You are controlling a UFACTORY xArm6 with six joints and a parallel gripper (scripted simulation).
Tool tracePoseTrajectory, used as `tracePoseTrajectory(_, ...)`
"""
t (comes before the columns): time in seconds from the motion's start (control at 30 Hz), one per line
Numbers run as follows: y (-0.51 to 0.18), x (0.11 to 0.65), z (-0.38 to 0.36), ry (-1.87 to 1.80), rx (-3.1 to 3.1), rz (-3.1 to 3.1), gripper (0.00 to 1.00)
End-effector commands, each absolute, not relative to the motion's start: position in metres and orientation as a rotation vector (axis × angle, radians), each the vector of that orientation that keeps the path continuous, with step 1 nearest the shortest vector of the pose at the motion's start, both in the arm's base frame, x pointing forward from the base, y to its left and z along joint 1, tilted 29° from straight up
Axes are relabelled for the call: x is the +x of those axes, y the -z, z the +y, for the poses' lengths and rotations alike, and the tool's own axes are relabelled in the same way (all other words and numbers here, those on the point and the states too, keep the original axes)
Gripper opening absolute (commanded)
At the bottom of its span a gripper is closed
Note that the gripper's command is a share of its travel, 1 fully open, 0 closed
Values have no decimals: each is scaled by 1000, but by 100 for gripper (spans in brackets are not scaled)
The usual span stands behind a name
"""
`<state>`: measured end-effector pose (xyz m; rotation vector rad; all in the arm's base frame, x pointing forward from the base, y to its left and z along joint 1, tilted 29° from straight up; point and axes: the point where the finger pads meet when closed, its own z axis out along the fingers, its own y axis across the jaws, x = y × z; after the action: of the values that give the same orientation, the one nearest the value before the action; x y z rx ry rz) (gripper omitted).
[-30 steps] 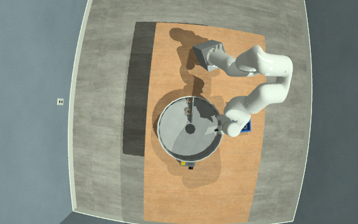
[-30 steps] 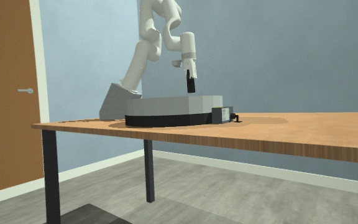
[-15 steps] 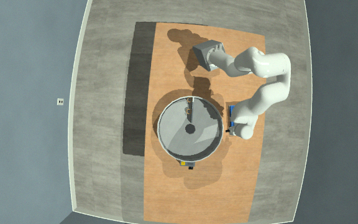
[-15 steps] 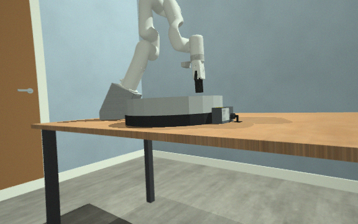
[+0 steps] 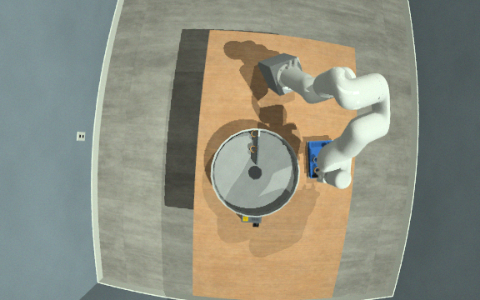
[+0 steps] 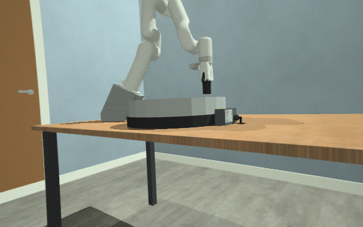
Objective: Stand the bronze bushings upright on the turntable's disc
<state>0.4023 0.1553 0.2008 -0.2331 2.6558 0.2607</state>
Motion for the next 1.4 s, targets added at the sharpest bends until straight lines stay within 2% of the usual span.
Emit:
tracePoseTrajectory(0.0,-204,404,163,-241,-208,2660,41)
tracePoseTrajectory(1.37,-206,405,170,-242,-200,2661,41)
